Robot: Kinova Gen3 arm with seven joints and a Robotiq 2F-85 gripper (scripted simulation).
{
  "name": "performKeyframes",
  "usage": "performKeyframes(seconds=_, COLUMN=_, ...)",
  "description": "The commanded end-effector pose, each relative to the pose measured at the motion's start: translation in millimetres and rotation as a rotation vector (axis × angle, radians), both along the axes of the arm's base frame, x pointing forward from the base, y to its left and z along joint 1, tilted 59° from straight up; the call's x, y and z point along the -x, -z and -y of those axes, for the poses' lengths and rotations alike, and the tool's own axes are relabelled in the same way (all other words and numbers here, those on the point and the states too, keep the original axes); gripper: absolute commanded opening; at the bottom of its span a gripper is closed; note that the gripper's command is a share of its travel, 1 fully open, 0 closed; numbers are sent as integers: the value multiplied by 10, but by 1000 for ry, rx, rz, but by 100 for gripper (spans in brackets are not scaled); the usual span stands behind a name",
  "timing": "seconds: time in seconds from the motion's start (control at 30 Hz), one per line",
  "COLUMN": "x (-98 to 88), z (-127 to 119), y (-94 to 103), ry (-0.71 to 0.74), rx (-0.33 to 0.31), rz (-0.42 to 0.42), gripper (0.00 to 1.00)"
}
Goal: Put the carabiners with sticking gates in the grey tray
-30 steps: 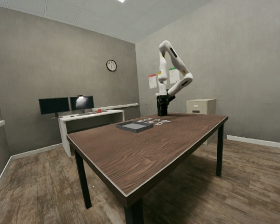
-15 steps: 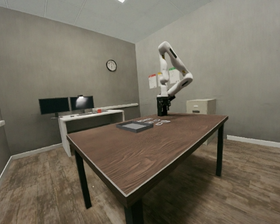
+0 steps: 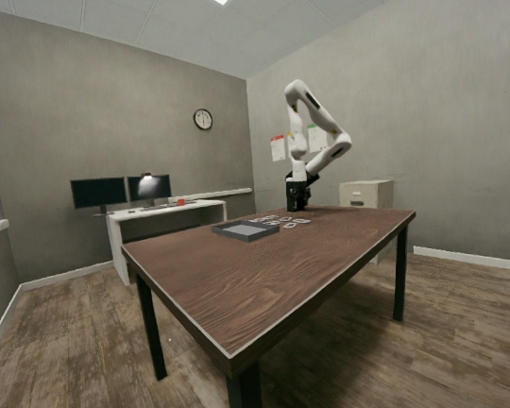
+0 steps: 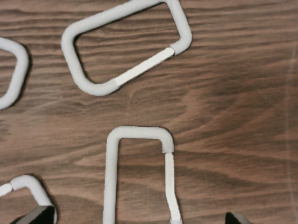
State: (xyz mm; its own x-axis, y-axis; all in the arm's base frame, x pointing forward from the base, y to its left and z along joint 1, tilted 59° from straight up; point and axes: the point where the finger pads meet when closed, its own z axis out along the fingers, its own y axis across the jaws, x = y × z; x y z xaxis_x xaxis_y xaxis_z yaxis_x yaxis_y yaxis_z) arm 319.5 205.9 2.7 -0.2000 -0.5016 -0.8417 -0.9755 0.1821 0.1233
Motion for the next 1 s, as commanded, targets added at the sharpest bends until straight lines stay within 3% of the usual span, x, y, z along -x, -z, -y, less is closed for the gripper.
performKeyframes(seconds=0.0, x=16, z=-30, y=5, ry=-6, rx=-3, rz=-2, gripper=100)
performKeyframes(seconds=0.1, x=16, z=-30, y=5, ry=-6, rx=-3, rz=-2, gripper=100)
performKeyframes(seconds=0.13, x=-24, z=-446, y=267, ry=-2, rx=-1, rz=-1, gripper=100)
performKeyframes(seconds=0.67, x=-24, z=-446, y=267, ry=-2, rx=-1, rz=-1, gripper=100)
performKeyframes(seconds=0.7, x=-56, z=-621, y=380, ry=6, rx=3, rz=4, gripper=100)
performKeyframes(seconds=0.97, x=-56, z=-621, y=380, ry=6, rx=3, rz=4, gripper=100)
